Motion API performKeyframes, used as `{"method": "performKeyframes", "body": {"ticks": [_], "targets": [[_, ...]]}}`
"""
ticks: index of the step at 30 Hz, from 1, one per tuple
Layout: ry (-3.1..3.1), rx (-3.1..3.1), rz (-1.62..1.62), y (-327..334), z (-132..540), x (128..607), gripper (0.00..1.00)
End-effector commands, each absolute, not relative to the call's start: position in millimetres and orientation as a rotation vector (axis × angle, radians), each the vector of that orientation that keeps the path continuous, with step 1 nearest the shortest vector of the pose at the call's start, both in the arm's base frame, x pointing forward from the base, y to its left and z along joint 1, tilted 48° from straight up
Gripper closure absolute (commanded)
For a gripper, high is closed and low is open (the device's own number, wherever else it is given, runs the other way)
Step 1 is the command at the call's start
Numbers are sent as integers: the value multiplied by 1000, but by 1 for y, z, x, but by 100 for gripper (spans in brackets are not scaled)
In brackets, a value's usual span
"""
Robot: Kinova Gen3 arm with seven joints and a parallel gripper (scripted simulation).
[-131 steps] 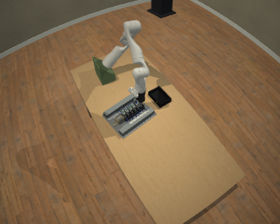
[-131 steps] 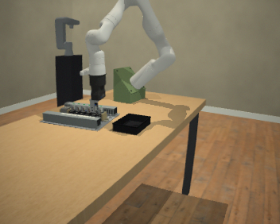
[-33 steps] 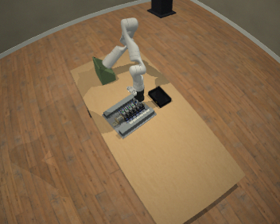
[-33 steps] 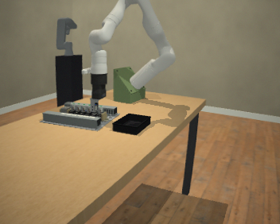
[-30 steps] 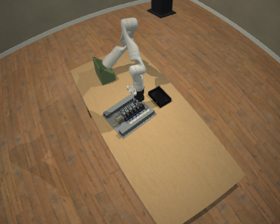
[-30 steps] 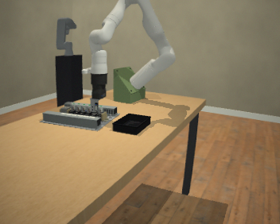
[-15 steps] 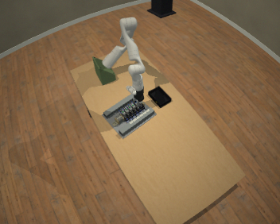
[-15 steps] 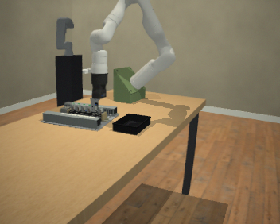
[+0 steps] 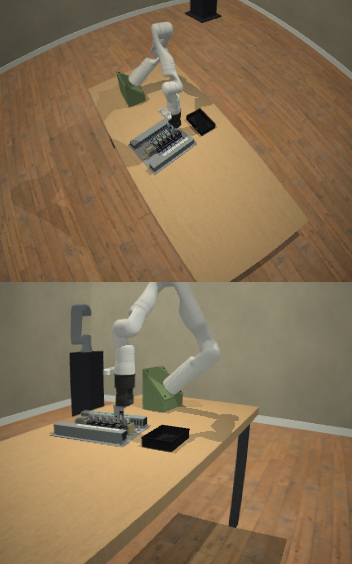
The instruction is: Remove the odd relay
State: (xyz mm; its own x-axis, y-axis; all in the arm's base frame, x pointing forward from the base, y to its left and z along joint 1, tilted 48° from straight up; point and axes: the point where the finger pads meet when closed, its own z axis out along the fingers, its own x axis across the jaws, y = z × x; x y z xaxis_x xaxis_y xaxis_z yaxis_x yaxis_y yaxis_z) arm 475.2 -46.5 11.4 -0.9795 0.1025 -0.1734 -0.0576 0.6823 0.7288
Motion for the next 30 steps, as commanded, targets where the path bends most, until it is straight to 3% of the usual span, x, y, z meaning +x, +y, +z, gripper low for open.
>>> {"method": "performKeyframes", "body": {"ticks": [1, 30], "targets": [[2705, 30, 1180, -48, 12, 475, 100], [2715, 24, 1184, -50, 14, 475, 100]]}}
